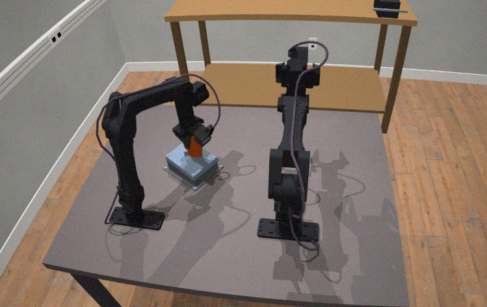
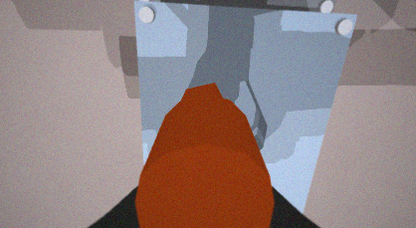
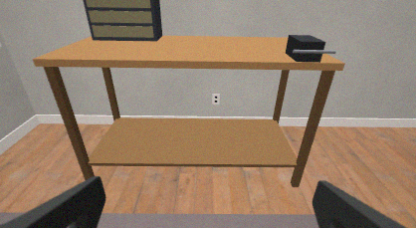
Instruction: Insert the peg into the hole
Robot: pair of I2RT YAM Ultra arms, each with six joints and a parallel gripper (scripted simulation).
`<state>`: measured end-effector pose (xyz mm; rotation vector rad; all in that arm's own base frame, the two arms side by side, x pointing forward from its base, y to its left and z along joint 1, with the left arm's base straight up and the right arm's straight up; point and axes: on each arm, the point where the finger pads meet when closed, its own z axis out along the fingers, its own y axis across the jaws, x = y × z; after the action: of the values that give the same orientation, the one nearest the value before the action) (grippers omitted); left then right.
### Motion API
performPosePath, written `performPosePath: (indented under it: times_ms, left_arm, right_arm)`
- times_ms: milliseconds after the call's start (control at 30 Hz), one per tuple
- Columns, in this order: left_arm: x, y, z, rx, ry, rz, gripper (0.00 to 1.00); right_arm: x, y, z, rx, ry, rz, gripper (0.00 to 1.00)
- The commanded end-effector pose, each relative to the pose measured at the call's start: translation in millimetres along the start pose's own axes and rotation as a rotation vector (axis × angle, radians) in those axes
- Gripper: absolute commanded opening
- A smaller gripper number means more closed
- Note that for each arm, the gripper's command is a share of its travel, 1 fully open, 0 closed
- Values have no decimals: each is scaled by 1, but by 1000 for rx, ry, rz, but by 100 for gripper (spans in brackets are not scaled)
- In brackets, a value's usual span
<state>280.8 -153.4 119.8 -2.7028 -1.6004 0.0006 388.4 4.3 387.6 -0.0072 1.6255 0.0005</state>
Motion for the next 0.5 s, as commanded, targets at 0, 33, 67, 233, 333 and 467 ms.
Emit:
performPosePath:
  times_ms: [0, 33, 67, 233, 333, 467]
  left_arm:
    - [0, 2, -4, -17, -1, -1, 0]
    - [0, 2, -4, -17, -1, -1, 0]
    - [-1, 3, -8, -27, -8, -1, 11]
    - [-3, 3, -19, -51, -16, -1, 11]
    - [-2, 3, -26, -51, -16, -1, 39]
    - [-2, 3, -39, -23, -16, -1, 39]
  right_arm:
    - [-9, 0, -3, 2, -23, 0, 100]
    - [-9, 0, -3, 2, -23, 0, 100]
    - [-9, 0, -3, 2, -23, 0, 100]
    - [-9, 0, -3, 2, -23, 0, 100]
    - [-2, 4, -3, -20, 3, -21, 100]
    - [11, 14, -3, -84, 52, -74, 100]
